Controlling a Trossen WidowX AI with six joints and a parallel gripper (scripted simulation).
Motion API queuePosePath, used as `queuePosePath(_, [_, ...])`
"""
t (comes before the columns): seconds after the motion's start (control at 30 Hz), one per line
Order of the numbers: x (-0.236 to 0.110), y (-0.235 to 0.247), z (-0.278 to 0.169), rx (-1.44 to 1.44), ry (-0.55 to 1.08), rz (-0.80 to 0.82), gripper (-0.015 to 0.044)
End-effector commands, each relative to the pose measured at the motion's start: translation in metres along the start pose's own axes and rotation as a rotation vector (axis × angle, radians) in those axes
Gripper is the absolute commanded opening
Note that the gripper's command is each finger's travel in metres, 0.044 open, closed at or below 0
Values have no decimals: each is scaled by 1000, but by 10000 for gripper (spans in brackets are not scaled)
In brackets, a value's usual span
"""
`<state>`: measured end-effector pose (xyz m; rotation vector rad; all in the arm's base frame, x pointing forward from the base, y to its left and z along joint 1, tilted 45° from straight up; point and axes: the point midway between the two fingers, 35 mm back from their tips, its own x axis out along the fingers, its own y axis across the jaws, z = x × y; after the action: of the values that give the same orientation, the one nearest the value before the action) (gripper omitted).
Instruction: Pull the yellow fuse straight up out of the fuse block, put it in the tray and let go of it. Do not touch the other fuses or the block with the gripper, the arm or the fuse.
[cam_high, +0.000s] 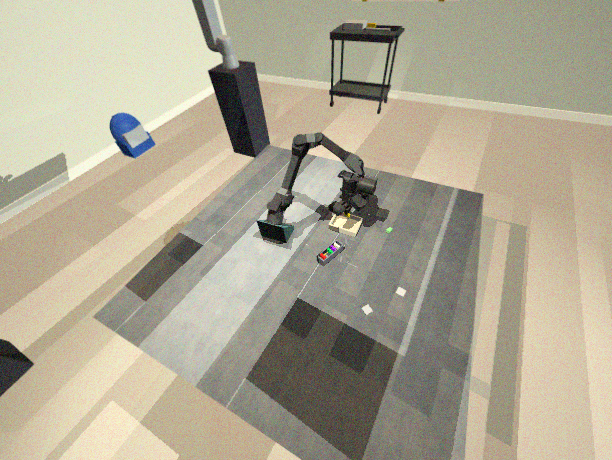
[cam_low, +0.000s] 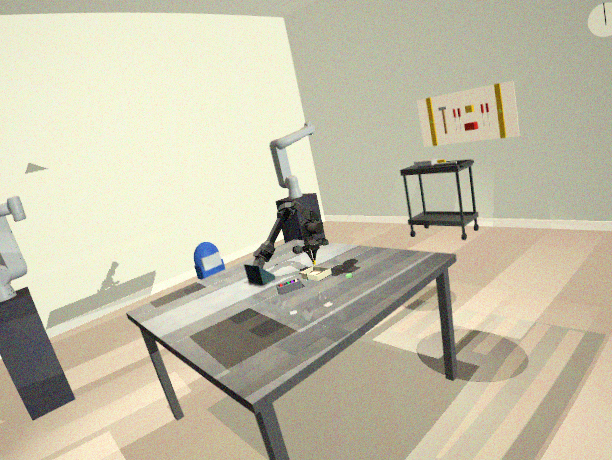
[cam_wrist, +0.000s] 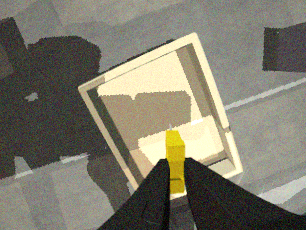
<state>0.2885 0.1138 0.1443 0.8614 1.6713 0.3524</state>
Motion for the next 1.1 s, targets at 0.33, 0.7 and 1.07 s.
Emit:
queuePosePath(0.33, [24, 0, -3, 8, 9, 4, 0])
queuePosePath(0.7, [27, 0, -1, 0, 3, 1, 105])
queuePosePath(1.07, [8, 0, -1, 4, 5, 1, 330])
